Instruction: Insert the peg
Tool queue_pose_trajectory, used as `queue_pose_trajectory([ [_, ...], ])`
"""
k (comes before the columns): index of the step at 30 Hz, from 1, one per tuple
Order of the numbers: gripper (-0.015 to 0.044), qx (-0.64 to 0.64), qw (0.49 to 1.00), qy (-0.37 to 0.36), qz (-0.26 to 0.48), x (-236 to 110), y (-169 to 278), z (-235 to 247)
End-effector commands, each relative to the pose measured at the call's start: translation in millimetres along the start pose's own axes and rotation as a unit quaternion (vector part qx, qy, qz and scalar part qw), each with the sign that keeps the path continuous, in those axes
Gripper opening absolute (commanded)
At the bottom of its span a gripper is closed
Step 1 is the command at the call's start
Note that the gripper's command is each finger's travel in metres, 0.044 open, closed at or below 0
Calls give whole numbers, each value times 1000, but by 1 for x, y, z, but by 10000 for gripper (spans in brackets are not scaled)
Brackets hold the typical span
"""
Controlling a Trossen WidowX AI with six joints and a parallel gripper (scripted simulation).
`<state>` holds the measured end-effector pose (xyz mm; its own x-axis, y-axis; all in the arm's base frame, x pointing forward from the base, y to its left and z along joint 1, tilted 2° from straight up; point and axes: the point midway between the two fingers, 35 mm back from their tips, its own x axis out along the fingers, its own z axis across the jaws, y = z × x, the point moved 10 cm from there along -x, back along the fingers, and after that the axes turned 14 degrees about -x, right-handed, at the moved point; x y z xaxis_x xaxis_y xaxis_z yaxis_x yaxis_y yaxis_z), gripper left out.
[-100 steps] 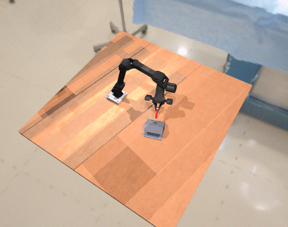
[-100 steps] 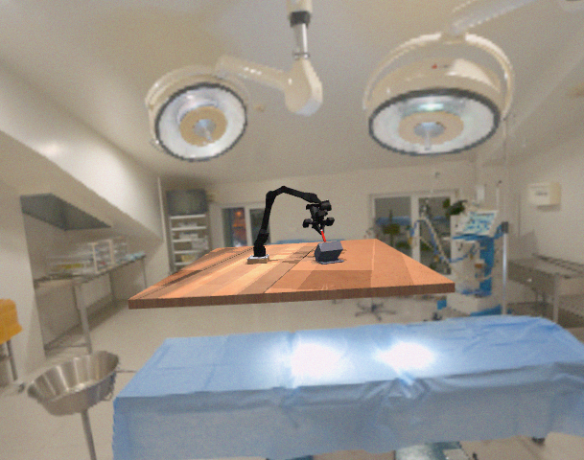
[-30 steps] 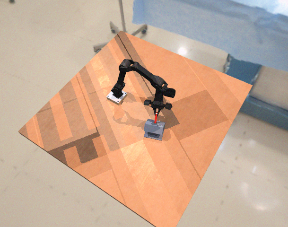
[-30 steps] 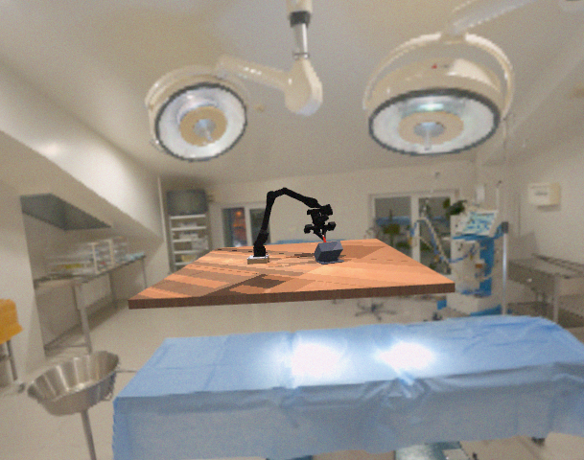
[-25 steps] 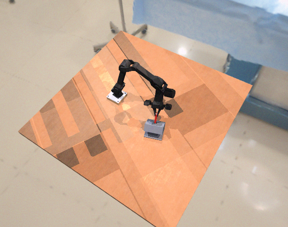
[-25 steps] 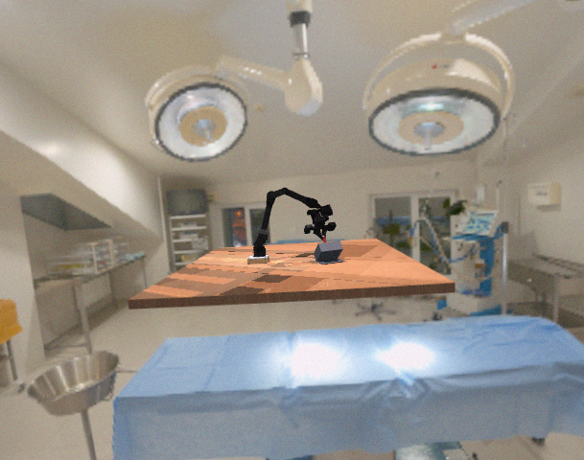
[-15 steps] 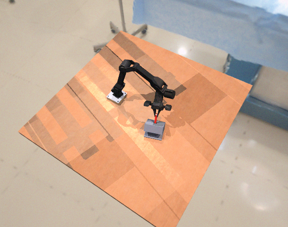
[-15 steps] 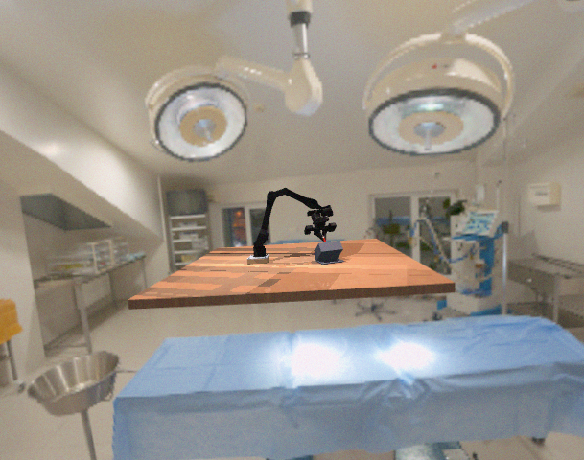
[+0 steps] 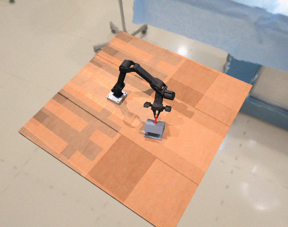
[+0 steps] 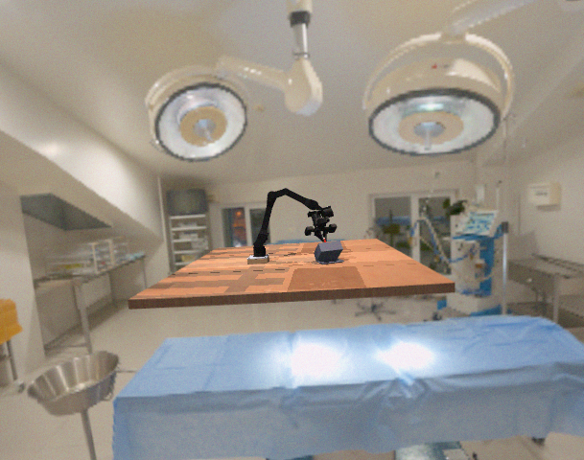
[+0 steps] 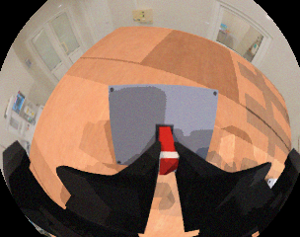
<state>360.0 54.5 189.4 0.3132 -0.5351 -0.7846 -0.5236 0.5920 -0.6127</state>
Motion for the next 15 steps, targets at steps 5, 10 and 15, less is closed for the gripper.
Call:
queue_pose_trajectory([
  [5, 0, -3, 1000, 0, 2, 5, 1, 0],
  [10, 0, -3, 1000, 0, 2, 6, 2, 0],
  [15, 0, 0, 1000, 0, 0, 5, 1, 0],
])
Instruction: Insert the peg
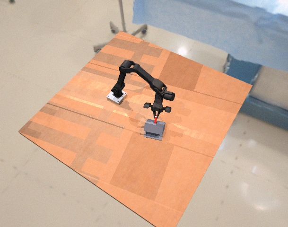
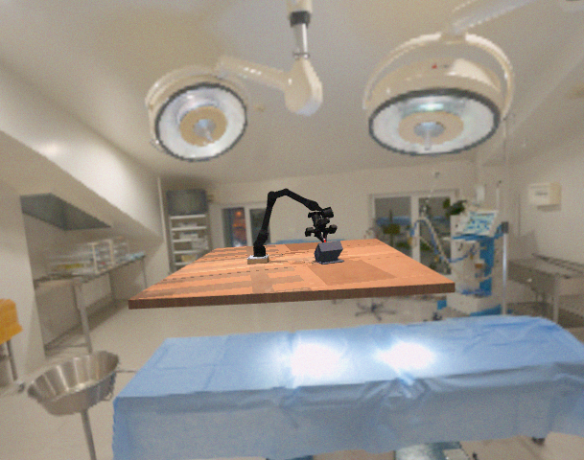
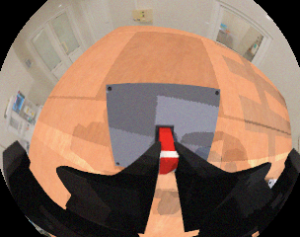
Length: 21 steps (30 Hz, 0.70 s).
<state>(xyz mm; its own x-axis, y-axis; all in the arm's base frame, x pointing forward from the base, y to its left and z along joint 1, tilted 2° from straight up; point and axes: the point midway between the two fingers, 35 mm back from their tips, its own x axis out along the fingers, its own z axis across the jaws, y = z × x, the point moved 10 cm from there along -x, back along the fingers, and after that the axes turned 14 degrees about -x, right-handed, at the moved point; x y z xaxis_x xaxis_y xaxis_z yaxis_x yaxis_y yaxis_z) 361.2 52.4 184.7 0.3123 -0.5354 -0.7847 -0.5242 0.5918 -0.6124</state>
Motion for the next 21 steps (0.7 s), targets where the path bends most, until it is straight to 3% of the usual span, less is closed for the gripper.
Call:
queue_pose_trajectory([
  [1, 0, 0, 1000, 0, 0, 0, 0, 0],
  [5, 0, 0, 1000, 0, 0, 0, 0, 0],
  [21, 420, 0, 1000, 0, 0, -3, 0, 0],
])
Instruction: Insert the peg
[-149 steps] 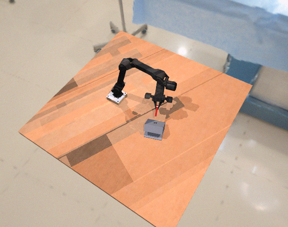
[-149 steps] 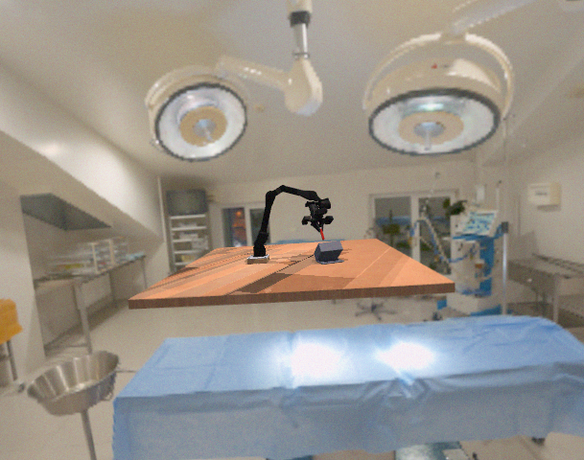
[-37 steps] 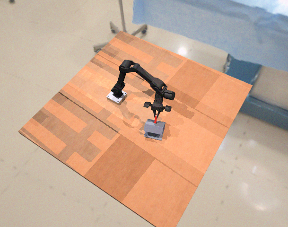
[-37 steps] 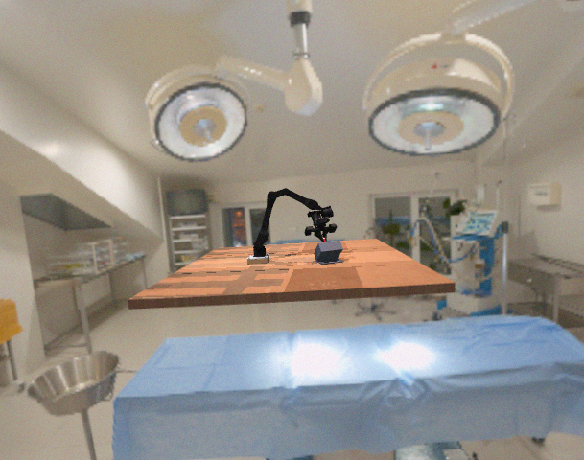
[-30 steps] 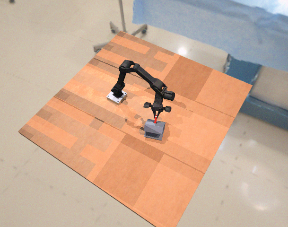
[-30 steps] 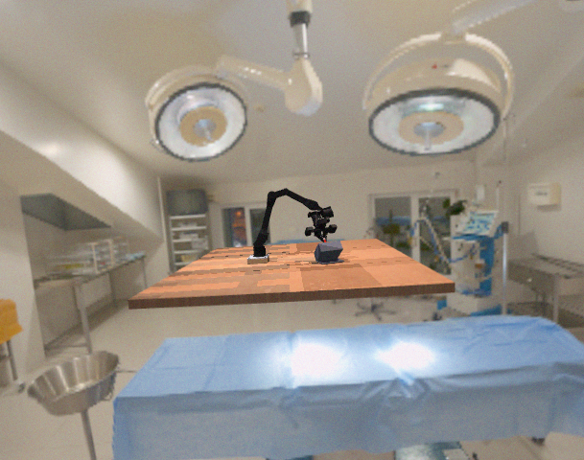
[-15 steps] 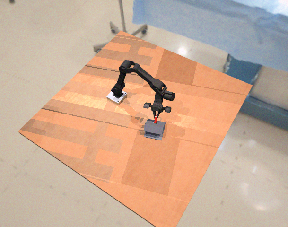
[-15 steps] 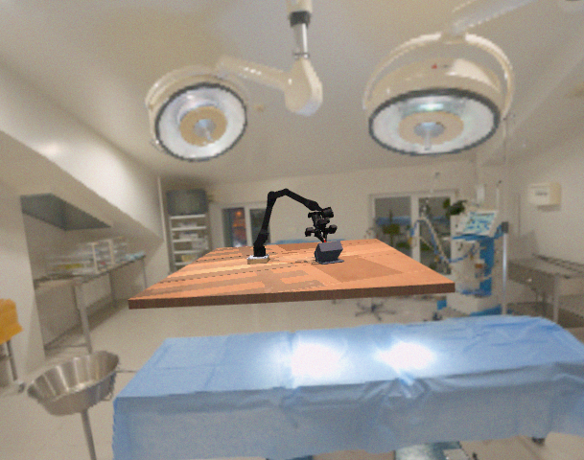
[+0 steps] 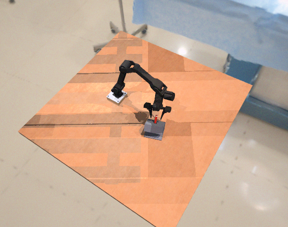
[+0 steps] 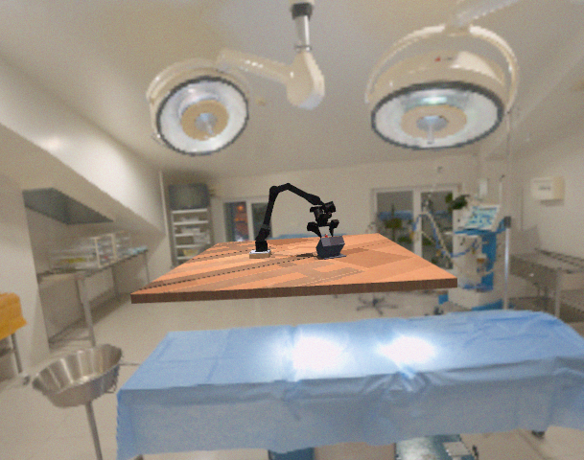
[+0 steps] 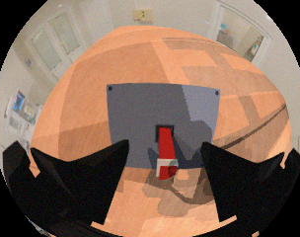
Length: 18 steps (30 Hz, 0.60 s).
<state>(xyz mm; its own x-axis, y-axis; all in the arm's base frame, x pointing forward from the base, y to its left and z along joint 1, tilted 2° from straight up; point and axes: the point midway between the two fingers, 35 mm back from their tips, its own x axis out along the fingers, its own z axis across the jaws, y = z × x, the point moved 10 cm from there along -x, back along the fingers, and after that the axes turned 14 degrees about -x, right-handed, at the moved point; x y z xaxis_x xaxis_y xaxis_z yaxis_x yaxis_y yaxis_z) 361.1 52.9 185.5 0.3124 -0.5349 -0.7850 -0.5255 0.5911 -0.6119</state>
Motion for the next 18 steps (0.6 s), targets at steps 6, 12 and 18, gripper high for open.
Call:
queue_pose_trajectory([
  [6, 440, 0, 1000, 0, 1, -14, 0, 2],
  [12, 440, -1, 1000, 0, 2, -25, -1, 3],
  [18, 440, -2, 1000, 0, 3, -36, -1, 4],
])
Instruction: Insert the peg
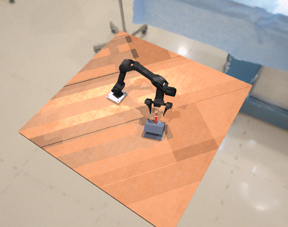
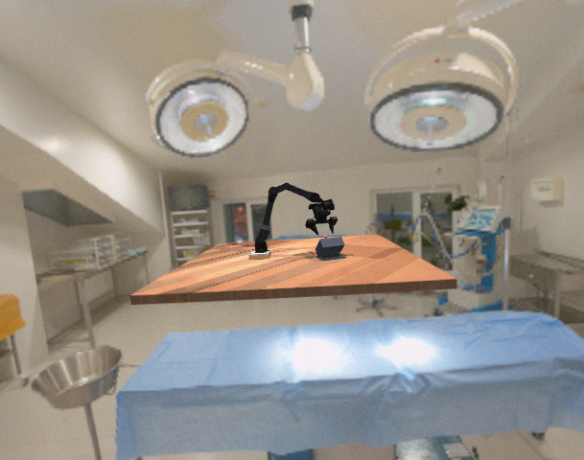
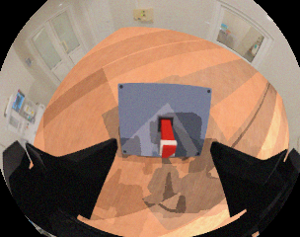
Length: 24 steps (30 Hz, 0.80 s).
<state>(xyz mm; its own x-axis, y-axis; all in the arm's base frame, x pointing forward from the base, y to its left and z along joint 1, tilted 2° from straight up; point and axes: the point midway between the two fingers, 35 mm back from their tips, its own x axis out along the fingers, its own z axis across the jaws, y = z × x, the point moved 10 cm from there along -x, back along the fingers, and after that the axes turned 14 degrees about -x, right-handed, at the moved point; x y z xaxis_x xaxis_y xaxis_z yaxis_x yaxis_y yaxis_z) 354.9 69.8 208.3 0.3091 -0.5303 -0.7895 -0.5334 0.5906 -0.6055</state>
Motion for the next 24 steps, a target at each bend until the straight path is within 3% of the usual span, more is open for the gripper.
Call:
queue_pose_trajectory([
  [1, 440, 1, 1000, 1, -1, -9, 0, 1],
  [24, 440, -2, 1000, 1, 0, -47, 0, 2],
])
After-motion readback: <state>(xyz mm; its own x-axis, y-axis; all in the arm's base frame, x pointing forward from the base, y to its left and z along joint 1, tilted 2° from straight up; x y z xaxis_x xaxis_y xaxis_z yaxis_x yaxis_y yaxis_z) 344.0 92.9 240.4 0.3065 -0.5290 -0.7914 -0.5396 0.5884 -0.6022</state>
